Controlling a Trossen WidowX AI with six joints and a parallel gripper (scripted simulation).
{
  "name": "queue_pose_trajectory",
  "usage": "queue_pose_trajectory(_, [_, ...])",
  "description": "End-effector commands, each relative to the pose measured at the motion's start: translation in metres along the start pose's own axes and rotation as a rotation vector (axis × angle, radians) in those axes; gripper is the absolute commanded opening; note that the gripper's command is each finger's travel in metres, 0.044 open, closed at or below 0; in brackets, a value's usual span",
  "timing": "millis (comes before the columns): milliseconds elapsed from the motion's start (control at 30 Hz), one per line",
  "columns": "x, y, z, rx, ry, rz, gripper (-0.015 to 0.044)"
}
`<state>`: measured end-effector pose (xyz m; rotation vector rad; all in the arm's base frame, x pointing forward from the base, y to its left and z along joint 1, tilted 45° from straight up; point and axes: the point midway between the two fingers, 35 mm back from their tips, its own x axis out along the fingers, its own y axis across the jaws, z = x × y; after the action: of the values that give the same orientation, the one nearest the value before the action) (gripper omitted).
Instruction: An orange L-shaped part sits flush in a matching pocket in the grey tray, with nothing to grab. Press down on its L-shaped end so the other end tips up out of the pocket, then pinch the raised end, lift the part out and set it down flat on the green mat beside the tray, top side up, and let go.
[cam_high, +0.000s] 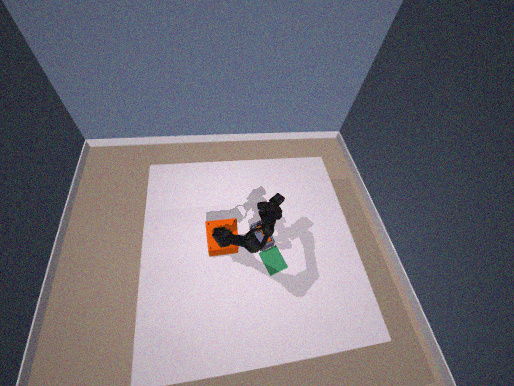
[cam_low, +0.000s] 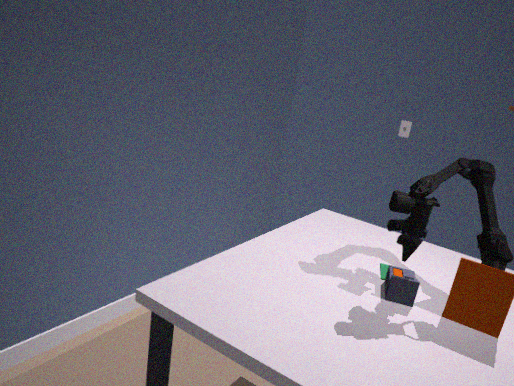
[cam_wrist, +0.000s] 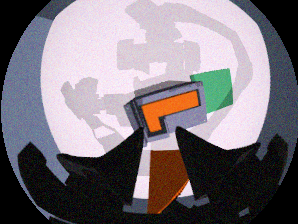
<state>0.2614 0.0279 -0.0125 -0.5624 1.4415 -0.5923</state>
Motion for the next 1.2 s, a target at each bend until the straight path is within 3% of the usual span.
queue_pose_trajectory(0, [-0.009, 0.035, -0.016, -0.272, 0.048, -0.015, 0.018])
queue_pose_trajectory(233, [-0.001, 0.037, -0.017, -0.287, 0.051, -0.016, 0.018])
queue_pose_trajectory(433, [0.063, 0.035, -0.02, -0.287, 0.051, -0.019, 0.018])
queue_pose_trajectory(1167, [0.091, 0.034, -0.022, -0.287, 0.051, -0.021, 0.018])
